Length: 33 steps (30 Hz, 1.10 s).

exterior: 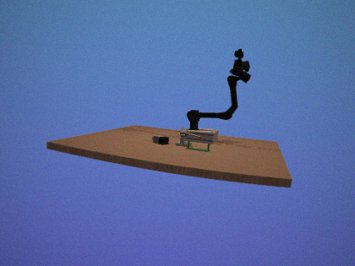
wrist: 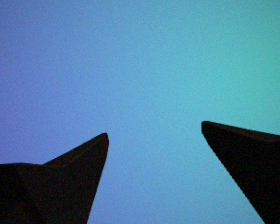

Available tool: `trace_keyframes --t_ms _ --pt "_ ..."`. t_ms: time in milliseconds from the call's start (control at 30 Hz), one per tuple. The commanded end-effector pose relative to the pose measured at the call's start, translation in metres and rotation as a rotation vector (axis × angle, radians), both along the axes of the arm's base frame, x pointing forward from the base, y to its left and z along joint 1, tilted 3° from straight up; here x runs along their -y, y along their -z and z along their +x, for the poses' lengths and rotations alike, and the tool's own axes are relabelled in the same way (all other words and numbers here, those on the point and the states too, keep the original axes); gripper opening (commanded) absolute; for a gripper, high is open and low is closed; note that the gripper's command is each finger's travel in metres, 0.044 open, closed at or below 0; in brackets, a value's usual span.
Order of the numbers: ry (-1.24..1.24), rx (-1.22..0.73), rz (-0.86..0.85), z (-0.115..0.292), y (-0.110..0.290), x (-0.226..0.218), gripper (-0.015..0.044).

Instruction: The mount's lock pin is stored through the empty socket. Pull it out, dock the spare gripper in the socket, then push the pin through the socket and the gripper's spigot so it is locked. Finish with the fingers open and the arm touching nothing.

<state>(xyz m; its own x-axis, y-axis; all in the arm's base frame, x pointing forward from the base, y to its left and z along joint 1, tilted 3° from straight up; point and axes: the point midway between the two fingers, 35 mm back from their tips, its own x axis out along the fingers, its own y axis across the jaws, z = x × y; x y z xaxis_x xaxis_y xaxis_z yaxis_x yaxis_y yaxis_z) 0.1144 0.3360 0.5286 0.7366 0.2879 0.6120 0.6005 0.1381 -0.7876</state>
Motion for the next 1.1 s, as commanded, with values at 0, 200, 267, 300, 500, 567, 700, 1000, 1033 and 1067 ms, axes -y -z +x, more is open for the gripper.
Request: trace_keyframes --t_ms 0,200,267,300,500,567,700,1000,1033,1067 --pt "-0.002 0.004 0.004 -0.001 -0.001 0.001 0.0374" --pt "-0.058 0.093 0.13 -0.032 -0.04 0.042 0.03" --pt "-0.075 0.11 0.175 -0.043 -0.052 0.059 0.03" --pt "-0.083 0.117 0.197 -0.048 -0.057 0.068 0.03" --pt "-0.119 0.146 0.336 -0.069 -0.085 0.124 0.03" --pt "-0.128 0.149 0.383 -0.073 -0.092 0.144 0.03" --pt "-0.139 0.145 0.477 -0.076 -0.102 0.185 0.03" --pt "-0.14 0.086 0.679 -0.059 -0.11 0.272 0.03" --pt "-0.138 0.074 0.7 -0.056 -0.109 0.281 0.03" --pt "-0.136 0.062 0.721 -0.052 -0.109 0.29 0.03"
